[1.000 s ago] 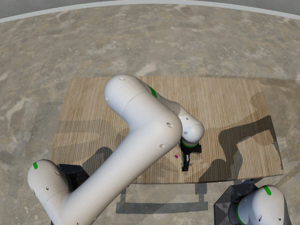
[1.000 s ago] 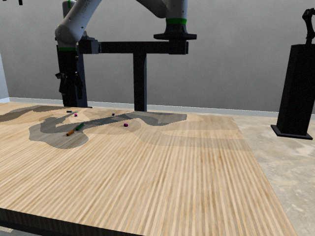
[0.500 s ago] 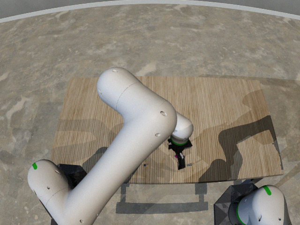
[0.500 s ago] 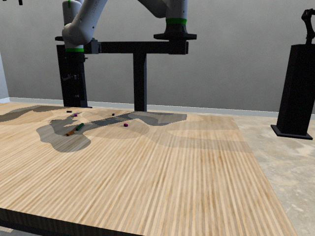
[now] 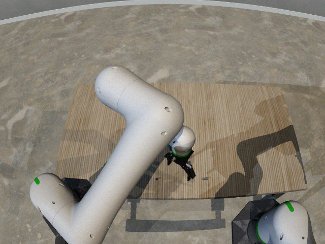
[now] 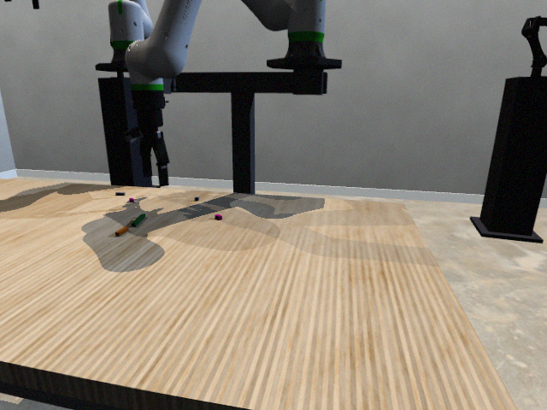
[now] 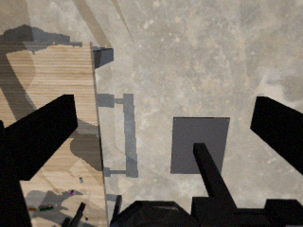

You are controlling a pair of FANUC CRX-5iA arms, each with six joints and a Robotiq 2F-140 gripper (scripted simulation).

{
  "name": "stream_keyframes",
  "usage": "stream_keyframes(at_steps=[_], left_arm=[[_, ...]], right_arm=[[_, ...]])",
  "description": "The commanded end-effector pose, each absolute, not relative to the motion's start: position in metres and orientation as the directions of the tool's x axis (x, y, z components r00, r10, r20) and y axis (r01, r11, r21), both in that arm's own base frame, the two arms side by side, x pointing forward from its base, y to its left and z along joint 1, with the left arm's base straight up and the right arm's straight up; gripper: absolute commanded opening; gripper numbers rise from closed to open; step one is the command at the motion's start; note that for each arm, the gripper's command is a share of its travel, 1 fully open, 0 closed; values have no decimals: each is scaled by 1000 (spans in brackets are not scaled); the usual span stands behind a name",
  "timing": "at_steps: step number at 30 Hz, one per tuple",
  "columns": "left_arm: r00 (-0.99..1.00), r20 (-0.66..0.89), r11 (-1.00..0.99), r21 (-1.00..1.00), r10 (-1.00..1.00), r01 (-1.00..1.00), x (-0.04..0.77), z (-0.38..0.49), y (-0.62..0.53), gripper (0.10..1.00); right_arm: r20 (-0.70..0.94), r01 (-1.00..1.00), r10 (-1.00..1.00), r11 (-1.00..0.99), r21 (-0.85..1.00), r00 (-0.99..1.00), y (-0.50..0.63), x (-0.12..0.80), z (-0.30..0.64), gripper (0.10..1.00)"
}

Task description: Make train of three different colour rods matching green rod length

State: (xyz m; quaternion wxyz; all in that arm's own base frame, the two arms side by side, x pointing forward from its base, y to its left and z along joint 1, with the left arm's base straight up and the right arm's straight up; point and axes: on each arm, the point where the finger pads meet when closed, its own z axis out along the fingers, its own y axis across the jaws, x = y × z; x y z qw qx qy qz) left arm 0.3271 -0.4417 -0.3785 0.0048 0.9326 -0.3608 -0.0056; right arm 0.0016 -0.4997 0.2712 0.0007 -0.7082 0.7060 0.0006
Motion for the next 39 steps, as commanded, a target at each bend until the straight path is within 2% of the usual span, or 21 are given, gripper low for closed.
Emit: stream_keyframes(at_steps=[1, 6, 7, 19, 39], left_arm=[[841, 1, -841, 1, -541, -541, 328, -377, -421, 1000], [888, 1, -888, 1, -459, -459, 327, -377, -409, 1000], [927, 1, -927, 1, -375, -375, 325, -376, -398, 1000], [1000, 1, -1000, 1, -28, -28, 316, -373, -354, 1000], [1000, 1, -1000, 1, -13, -13, 316, -372, -352, 1000]], right_arm=[[0, -1000, -1000, -3, 0, 3, -500, 1, 272, 1000], [0, -1000, -1000, -3, 0, 3, -500, 1, 272, 1000], [0, -1000, -1000, -3, 0, 3, -500, 1, 272, 1000], [0, -1000, -1000, -3, 0, 3, -500, 1, 272, 1000], [0, -1000, -1000, -3, 0, 3, -500, 1, 272, 1000]])
